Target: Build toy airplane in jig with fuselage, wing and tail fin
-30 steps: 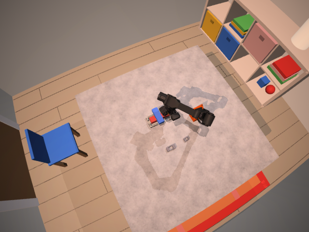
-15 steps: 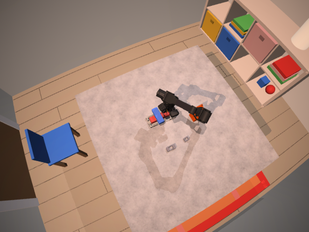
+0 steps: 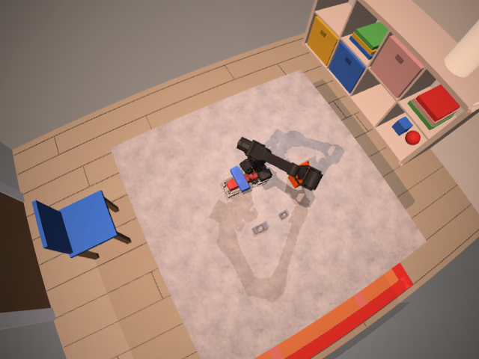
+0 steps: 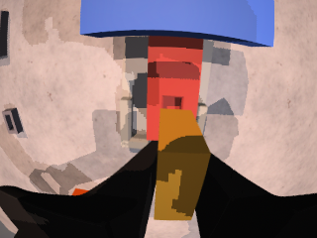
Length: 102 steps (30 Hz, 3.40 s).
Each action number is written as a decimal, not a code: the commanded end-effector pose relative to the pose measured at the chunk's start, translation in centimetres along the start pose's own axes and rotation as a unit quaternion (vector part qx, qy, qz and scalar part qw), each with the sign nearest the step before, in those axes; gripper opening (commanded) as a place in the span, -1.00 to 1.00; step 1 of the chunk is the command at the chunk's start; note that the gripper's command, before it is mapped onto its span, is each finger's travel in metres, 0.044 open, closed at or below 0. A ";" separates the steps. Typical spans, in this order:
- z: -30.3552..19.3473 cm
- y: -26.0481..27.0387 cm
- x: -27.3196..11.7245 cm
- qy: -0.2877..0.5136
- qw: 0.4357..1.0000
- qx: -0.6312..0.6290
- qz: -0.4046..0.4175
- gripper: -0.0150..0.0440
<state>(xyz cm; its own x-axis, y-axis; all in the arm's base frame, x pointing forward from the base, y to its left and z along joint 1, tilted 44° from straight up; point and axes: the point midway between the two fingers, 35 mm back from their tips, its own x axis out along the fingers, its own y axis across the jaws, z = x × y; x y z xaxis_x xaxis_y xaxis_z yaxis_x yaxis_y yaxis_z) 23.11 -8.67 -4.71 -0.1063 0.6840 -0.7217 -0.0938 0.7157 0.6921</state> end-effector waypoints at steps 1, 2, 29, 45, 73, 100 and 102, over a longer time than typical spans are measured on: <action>0.0 -0.1 -0.1 0.000 1.000 -0.004 -0.002 -0.27; 0.0 -0.1 -0.1 0.000 1.000 -0.004 -0.002 -0.27; 0.1 -0.3 3.2 -0.001 1.000 -0.004 -0.002 -0.27; 0.1 -0.3 3.8 0.001 1.000 -0.007 -0.002 -0.36; 0.2 -0.4 -4.4 0.000 1.000 -0.004 -0.003 0.39; 0.1 -0.3 -5.4 0.000 1.000 -0.003 -0.003 0.39; 0.1 -0.3 -5.4 0.000 1.000 -0.003 -0.003 0.39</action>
<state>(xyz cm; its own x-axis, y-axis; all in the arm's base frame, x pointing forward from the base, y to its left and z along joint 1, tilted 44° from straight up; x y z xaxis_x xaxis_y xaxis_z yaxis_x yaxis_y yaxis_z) 23.84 -12.53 -1.10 -0.1046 0.6814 -0.7244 -0.0946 0.7183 0.6893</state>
